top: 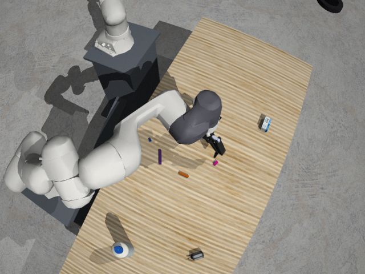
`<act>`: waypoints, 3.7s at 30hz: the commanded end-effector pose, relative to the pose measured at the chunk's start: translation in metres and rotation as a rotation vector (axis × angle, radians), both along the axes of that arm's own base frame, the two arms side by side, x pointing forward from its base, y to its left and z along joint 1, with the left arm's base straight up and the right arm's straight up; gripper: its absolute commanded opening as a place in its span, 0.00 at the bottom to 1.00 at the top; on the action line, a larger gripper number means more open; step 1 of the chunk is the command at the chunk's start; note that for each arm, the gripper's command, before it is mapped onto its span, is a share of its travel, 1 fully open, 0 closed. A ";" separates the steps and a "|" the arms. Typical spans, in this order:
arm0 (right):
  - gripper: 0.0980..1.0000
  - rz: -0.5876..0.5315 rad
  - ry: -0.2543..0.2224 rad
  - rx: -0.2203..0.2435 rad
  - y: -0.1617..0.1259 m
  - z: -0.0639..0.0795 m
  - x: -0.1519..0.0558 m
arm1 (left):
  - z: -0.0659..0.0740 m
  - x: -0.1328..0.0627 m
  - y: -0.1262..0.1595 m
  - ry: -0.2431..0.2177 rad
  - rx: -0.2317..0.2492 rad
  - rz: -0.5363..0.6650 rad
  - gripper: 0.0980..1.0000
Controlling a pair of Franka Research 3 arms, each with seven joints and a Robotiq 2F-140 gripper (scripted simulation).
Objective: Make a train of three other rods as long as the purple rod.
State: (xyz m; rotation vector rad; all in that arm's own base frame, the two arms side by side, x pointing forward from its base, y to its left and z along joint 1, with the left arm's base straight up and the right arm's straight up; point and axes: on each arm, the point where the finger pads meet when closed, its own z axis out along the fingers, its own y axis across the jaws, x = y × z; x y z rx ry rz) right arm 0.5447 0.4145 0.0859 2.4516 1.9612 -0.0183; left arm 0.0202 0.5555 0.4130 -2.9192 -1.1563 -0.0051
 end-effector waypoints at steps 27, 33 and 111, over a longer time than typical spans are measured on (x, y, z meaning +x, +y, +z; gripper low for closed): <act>1.00 -0.535 -0.012 0.004 0.044 0.010 -0.058 | 0.000 -0.001 -0.001 0.002 -0.003 -0.004 1.00; 1.00 -0.622 -0.012 0.004 0.051 0.012 -0.071 | 0.000 -0.001 -0.001 0.002 -0.003 -0.004 1.00; 0.15 -0.877 -0.011 0.005 0.072 0.004 -0.108 | 0.000 -0.001 -0.001 0.002 -0.003 -0.004 1.00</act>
